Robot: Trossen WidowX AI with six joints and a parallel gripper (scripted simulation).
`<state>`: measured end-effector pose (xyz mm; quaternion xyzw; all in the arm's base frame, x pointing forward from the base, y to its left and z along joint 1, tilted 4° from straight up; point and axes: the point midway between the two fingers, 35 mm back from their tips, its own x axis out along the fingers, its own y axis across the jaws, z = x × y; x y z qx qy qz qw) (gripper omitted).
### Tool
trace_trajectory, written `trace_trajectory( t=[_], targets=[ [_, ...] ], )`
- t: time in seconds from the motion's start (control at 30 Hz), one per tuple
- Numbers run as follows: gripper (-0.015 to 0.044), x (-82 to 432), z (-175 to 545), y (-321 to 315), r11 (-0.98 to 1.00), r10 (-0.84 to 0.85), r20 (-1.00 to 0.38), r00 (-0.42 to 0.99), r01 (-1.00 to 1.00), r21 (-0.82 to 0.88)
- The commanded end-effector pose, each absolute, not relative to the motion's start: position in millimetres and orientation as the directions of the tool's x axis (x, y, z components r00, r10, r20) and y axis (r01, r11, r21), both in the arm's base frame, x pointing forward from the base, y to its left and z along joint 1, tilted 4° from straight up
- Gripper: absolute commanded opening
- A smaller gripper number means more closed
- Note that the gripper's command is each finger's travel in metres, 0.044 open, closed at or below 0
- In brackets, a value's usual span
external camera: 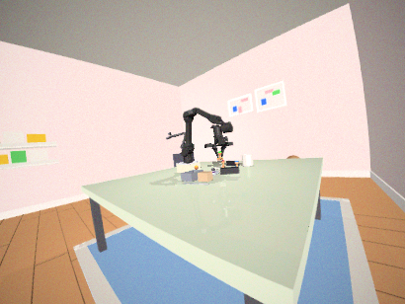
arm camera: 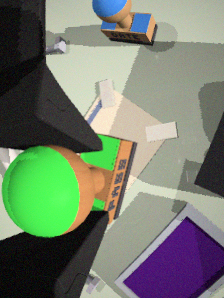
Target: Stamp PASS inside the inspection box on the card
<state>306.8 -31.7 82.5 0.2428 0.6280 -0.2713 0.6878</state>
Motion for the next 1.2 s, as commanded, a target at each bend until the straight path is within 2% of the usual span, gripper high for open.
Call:
trace_trajectory(
  t=[0.0, 0.7, 1.17],
  targets=[
    [0.0000, 319.0, 85.9, -48.4, 0.735, -0.066, -0.996, 0.066, 0.678, -0.004],
    [0.0000, 360.6, 92.5, -163.8, 0.733, -0.077, -0.995, 0.070, 0.680, -0.009],
    [0.0000, 363.5, 76.9, -169.3, 0.733, -0.077, -0.995, 0.070, 0.680, -0.009]
  ],
)
